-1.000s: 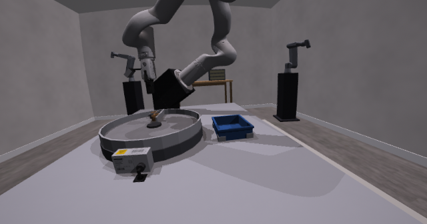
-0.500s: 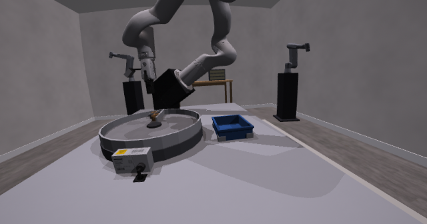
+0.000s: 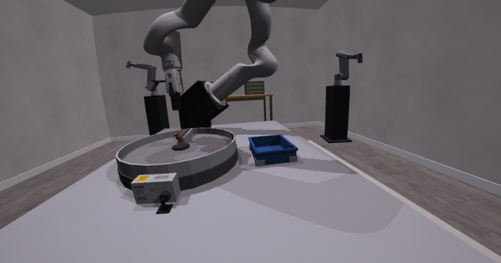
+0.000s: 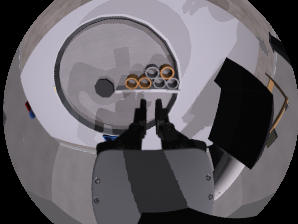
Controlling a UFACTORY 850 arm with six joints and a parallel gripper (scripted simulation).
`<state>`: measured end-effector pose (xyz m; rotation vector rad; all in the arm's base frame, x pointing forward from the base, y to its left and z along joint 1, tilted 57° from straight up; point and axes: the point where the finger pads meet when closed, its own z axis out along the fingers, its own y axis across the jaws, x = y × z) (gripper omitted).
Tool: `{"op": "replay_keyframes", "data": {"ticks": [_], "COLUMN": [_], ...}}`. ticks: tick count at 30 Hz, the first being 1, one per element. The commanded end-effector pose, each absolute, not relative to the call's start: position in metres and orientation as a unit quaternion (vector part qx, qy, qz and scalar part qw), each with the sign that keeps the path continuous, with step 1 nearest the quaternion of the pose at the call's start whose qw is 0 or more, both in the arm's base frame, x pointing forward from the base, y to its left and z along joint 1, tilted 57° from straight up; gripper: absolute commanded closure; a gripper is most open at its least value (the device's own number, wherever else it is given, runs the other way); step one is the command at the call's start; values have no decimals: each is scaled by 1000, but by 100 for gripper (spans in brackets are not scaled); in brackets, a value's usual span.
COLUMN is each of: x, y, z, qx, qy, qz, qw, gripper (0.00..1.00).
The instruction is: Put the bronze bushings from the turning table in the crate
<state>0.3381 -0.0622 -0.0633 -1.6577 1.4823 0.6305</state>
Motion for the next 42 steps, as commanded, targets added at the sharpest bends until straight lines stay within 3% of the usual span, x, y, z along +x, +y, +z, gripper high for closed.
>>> {"op": "replay_keyframes", "data": {"ticks": [1,23,42], "x": [339,343,377], "y": [-63,-59,-21], "z": [-63,-64,-70], "qx": [-656,-659,-668], "qy": [587,598,690], "qz": [249,239,139], "qw": [403,389,241], "gripper": [87,90,90]}}
